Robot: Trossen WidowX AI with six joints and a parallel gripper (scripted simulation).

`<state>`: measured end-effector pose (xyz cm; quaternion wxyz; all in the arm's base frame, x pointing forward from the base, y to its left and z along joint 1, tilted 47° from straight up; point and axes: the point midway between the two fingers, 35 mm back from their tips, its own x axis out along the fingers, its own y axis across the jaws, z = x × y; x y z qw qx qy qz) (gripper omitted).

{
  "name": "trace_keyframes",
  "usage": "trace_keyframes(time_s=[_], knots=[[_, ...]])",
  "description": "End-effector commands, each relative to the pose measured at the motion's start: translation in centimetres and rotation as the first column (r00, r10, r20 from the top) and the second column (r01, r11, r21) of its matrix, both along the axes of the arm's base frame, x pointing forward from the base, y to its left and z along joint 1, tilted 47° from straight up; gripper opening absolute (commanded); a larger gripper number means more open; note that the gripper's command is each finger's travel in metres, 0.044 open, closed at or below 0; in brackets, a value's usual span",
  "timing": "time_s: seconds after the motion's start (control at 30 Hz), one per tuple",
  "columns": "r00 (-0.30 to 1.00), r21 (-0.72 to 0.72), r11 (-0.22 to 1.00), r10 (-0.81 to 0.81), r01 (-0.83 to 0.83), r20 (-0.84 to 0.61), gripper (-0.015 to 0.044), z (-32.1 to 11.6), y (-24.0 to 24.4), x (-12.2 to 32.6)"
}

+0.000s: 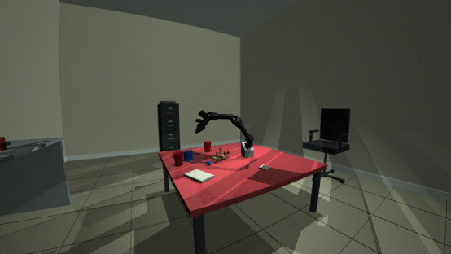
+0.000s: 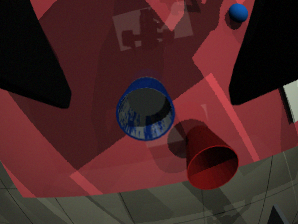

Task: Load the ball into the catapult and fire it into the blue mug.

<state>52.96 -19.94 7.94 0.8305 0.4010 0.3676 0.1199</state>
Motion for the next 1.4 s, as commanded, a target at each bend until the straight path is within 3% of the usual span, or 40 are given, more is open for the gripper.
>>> trace_keyframes(time_s=[0.0,0.03,0.6,0.9,1.37], knots=[[1.000,0.003,1.000,-0.002,0.002,-0.011,0.0440,-0.5,-0.1,0.5],[1.000,0.003,1.000,-0.002,0.002,-0.011,0.0440,-0.5,-0.1,0.5],[1.000,0.003,1.000,-0.002,0.002,-0.011,0.0000,-0.5,-0.1,0.5],[1.000,-0.011,1.000,0.006,-0.007,-0.012,0.0000,-0.5,0.2,0.4],[0.976,-0.288,0.932,0.211,-0.220,-0.063,0.0000,-0.7,5.5,-2.7]])
